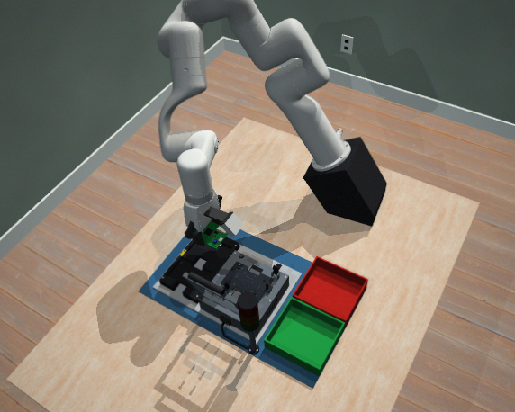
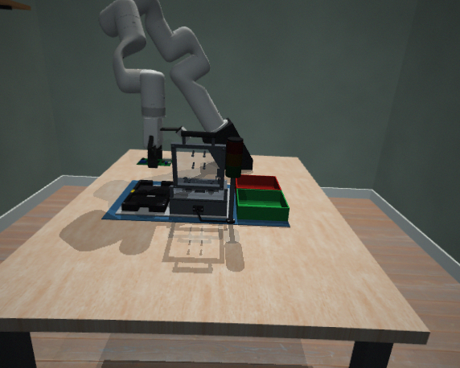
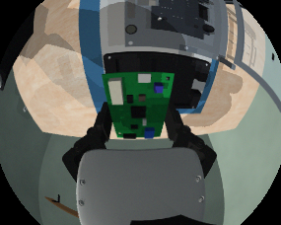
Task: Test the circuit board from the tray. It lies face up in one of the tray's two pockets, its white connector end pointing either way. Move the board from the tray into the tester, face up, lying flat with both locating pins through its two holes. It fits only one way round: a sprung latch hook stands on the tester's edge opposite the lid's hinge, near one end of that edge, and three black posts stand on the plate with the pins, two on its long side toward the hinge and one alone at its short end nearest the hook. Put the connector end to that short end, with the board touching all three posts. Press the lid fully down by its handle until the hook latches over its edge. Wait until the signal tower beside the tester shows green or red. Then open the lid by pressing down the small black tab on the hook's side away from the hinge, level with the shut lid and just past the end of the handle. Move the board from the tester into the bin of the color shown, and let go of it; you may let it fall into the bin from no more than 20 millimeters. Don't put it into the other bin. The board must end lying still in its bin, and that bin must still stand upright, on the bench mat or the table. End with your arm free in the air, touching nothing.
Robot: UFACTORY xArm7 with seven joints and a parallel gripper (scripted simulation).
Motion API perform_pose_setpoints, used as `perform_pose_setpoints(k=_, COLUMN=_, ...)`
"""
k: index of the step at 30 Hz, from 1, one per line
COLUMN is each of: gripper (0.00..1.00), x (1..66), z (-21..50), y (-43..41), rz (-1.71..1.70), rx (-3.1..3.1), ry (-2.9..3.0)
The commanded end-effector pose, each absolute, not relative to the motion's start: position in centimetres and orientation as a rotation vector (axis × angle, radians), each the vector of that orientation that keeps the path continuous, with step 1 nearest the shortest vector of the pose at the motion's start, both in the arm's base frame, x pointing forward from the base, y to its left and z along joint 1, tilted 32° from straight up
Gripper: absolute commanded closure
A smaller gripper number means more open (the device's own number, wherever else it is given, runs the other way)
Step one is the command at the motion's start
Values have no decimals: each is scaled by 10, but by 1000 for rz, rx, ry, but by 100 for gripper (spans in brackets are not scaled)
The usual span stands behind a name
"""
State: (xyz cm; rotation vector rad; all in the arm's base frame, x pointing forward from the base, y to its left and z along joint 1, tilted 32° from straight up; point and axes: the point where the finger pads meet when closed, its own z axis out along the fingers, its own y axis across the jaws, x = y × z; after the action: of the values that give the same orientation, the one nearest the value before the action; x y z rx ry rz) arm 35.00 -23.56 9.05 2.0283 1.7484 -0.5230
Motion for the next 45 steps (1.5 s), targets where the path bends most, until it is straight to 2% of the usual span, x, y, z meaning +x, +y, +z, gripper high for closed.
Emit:
perform_pose_setpoints(k=1, gripper=21, x=357, z=86, y=-225, rz=-520, rx=2025, ry=1749)
perform_pose_setpoints(k=32, gripper=21, x=422, z=26, y=-113, rz=-520, rx=2025, ry=1749)
perform_pose_setpoints(k=45, gripper=21, x=430, z=19, y=-100, rz=-520, rx=2025, ry=1749)
